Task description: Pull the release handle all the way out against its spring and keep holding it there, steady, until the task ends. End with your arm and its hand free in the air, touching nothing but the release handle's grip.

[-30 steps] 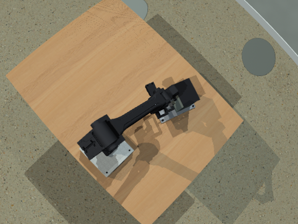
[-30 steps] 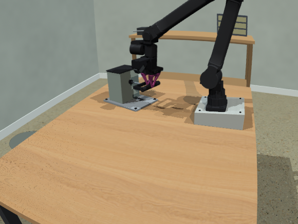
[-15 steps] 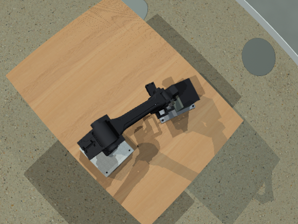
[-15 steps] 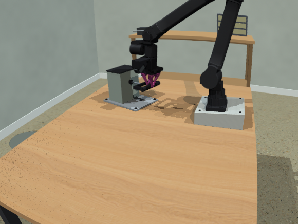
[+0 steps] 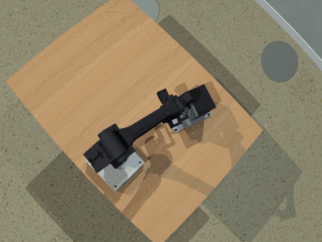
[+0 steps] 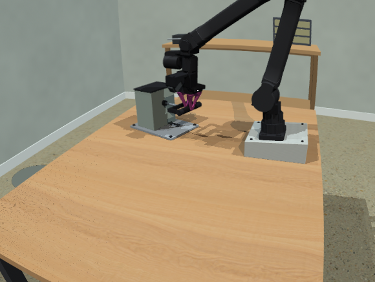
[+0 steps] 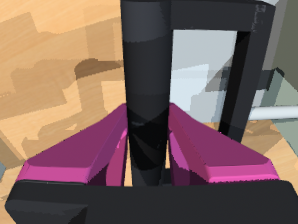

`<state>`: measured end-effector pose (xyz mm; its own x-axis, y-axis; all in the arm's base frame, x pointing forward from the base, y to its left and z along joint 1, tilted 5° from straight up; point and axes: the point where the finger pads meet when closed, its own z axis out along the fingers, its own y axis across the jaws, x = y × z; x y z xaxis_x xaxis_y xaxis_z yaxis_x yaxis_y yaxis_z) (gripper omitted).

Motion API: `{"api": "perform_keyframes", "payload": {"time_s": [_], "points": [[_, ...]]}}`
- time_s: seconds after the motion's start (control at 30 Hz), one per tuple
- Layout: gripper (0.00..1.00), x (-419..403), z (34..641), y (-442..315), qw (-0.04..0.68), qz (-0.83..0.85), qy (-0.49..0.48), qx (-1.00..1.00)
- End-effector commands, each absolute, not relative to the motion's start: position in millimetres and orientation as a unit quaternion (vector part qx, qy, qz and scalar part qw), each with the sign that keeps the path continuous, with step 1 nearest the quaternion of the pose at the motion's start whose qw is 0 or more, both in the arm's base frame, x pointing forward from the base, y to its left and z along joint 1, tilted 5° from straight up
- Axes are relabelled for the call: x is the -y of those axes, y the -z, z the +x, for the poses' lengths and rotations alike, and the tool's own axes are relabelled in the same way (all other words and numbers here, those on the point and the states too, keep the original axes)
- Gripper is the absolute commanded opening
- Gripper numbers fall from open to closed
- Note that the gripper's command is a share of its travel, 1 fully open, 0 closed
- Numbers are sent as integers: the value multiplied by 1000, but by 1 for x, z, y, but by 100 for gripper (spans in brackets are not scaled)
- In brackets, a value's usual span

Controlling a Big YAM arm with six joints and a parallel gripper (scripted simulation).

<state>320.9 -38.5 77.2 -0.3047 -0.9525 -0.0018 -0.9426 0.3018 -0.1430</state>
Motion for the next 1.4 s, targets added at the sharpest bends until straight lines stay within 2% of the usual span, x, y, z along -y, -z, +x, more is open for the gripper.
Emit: {"api": "perform_keyframes", "payload": {"time_s": [0.0, 0.63, 1.37], "points": [[0, 33, 291, -68, 14, -591, 28, -806], [0, 24, 262, -66, -1, -591, 14, -807], [0, 24, 260, -66, -2, -591, 12, -807]]}}
